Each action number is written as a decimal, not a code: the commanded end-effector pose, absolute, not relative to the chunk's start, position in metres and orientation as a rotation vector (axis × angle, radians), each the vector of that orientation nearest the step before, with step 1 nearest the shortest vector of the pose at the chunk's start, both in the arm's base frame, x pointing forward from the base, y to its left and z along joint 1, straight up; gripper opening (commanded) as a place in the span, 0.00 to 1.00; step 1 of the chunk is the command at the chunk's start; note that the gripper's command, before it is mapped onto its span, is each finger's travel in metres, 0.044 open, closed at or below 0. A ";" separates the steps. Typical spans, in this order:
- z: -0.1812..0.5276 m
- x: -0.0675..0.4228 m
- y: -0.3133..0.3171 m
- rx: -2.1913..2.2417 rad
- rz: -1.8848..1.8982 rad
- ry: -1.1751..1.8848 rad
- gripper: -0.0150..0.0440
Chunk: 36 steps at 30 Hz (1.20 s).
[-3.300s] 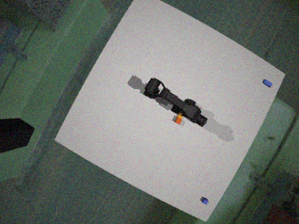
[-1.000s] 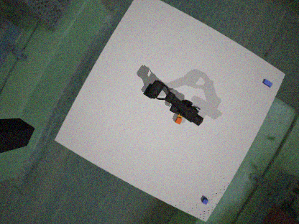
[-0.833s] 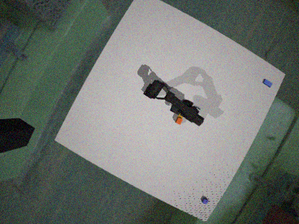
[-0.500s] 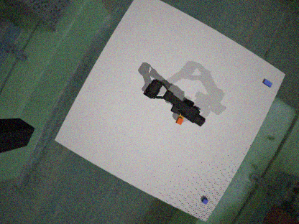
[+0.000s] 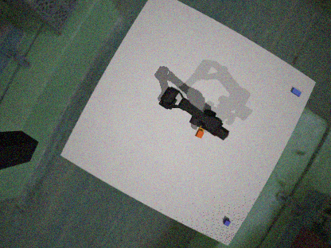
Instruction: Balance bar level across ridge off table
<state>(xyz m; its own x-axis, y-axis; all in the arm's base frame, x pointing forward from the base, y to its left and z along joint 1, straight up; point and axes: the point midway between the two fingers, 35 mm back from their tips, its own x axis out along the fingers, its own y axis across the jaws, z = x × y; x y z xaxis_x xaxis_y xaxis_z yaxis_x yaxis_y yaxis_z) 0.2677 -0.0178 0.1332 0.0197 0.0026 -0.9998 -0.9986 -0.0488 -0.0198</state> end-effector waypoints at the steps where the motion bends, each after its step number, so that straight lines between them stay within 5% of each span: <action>1: 0.139 0.274 -0.013 -1.257 1.220 1.168 0.25; 36: 0.143 0.353 0.082 -1.194 1.162 1.192 0.25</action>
